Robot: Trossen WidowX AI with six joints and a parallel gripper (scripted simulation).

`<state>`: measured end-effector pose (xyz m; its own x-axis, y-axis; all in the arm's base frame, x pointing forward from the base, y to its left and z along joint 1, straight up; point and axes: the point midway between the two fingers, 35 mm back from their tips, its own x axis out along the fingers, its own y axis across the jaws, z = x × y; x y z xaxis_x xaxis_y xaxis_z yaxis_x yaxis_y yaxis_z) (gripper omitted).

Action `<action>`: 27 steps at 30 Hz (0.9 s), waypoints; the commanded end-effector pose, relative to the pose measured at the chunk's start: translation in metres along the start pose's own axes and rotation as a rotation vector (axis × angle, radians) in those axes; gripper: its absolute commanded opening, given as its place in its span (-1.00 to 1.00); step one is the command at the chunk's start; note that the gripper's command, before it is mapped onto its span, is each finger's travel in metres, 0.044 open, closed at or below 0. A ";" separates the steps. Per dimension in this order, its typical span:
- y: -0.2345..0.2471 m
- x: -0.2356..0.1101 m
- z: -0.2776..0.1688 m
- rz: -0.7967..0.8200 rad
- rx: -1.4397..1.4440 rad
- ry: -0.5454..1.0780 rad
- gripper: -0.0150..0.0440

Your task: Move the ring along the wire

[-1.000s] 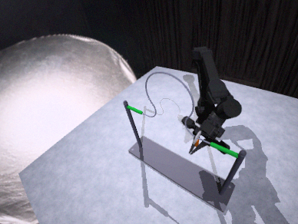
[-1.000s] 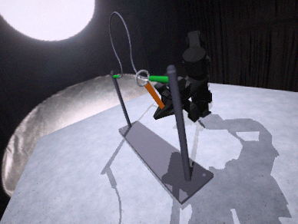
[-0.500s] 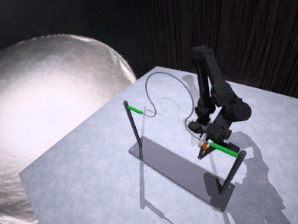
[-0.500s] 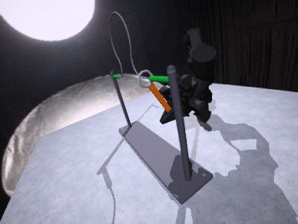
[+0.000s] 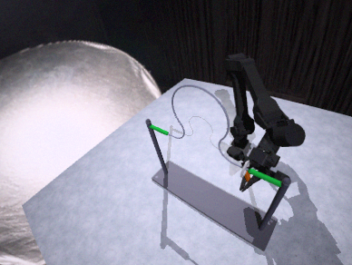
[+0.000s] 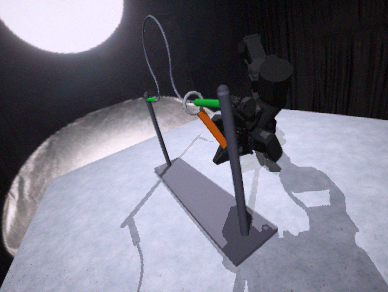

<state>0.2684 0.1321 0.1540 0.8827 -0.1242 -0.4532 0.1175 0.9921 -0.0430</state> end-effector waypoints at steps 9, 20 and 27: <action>0.013 -0.001 0.002 -0.003 0.009 -0.004 -1.00; 0.024 -0.003 0.002 -0.003 0.009 -0.006 -1.00; 0.028 -0.003 0.001 -0.003 0.010 -0.006 -1.00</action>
<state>0.2687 0.1584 0.1542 0.8843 -0.1229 -0.4504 0.1177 0.9923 -0.0396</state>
